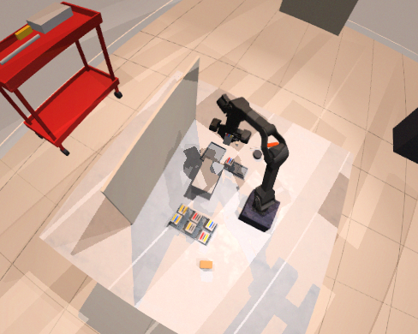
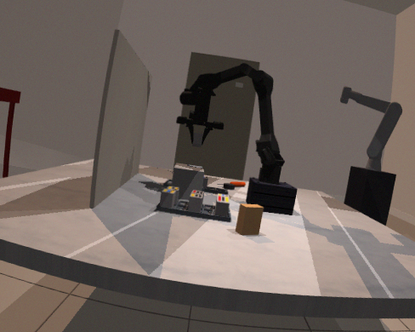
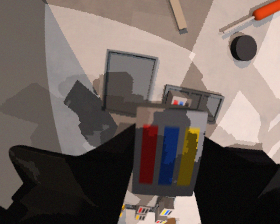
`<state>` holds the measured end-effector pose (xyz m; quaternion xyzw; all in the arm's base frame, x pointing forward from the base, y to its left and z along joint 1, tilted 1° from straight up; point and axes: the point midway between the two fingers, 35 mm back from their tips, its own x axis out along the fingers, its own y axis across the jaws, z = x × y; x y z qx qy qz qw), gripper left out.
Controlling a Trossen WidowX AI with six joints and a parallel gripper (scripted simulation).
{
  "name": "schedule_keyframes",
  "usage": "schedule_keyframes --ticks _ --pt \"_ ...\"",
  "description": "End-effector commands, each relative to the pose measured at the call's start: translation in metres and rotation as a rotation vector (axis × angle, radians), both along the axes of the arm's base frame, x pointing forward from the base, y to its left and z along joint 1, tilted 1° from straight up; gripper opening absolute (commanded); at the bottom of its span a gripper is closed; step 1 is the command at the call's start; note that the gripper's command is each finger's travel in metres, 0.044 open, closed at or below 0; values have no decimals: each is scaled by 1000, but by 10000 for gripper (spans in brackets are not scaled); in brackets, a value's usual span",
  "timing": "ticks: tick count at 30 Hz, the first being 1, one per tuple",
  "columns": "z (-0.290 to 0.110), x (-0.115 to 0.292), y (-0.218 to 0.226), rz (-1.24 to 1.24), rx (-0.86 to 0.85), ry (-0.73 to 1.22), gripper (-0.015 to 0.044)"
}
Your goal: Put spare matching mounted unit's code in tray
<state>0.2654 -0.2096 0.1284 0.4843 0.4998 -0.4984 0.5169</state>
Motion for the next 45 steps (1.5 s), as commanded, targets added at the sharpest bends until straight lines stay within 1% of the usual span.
schedule_keyframes --ticks 1,8,45 --pt "0 21 0 -4 -6 -6 0" --pt "-4 52 3 -12 -4 -11 0" --pt "-39 59 -1 -12 -4 -12 0"
